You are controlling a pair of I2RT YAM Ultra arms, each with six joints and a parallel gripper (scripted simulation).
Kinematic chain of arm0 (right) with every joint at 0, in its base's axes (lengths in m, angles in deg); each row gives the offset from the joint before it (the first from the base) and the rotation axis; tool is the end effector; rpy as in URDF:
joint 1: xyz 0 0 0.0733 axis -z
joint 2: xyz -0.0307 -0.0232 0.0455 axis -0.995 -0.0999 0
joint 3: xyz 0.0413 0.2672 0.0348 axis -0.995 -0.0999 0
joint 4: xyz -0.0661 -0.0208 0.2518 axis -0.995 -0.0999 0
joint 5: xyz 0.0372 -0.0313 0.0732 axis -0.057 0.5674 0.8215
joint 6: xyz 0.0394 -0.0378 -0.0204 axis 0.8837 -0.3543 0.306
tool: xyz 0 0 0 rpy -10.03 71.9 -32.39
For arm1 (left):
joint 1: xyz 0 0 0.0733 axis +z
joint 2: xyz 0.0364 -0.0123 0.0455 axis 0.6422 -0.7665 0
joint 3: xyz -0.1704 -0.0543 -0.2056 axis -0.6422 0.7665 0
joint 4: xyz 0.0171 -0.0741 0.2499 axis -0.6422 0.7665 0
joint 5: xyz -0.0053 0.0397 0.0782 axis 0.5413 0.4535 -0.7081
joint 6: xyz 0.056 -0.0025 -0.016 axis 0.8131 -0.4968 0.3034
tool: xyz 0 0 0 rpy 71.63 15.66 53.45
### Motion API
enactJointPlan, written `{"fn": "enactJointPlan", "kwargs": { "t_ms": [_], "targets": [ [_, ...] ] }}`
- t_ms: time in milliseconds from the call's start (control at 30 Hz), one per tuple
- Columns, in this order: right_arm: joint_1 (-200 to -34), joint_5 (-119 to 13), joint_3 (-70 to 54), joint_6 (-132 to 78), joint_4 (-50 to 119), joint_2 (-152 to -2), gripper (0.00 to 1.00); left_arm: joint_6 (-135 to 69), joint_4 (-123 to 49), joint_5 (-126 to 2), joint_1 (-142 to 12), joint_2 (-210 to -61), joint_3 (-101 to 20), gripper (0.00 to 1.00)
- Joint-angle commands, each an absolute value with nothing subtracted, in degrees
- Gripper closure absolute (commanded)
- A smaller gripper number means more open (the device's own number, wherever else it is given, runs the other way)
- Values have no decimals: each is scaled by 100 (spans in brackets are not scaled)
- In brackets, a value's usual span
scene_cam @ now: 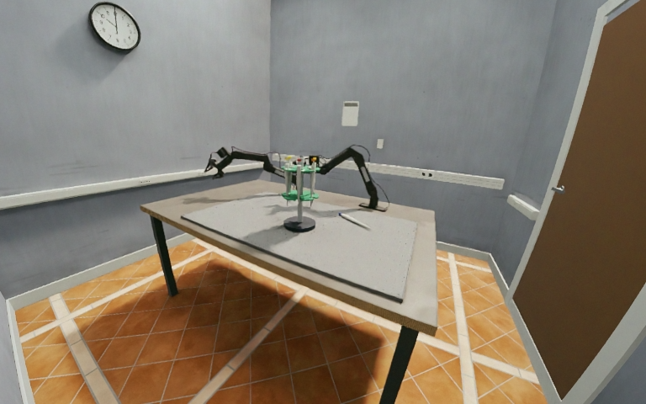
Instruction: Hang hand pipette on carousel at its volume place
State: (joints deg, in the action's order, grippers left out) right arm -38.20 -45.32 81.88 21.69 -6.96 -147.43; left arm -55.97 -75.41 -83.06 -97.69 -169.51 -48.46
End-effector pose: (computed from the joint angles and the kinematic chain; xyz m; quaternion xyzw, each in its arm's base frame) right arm 0.4112 -0.4125 0.2534 0.6257 0.6385 0.1060 0.4354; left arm 0.2723 -0.4044 0.2501 0.0930 0.7052 -0.3695 0.5980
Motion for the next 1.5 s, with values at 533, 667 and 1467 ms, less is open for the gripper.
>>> {"fn": "enactJointPlan", "kwargs": {
  "t_ms": [533, 667, 1467],
  "targets": [
    [-3499, -4407, 8362, 2101, 184, -14822, 0, -5597, -7604, -8231, -9714, -16186, -4189, 0],
    [-3499, -4409, 8362, 2104, 192, -14824, 0, -5597, -7604, -8231, -9714, -16186, -4189, 0],
    [-3500, -4410, 8362, 2107, 201, -14828, 0, -5597, -7604, -8231, -9714, -16186, -4189, 0]
  ]
}}
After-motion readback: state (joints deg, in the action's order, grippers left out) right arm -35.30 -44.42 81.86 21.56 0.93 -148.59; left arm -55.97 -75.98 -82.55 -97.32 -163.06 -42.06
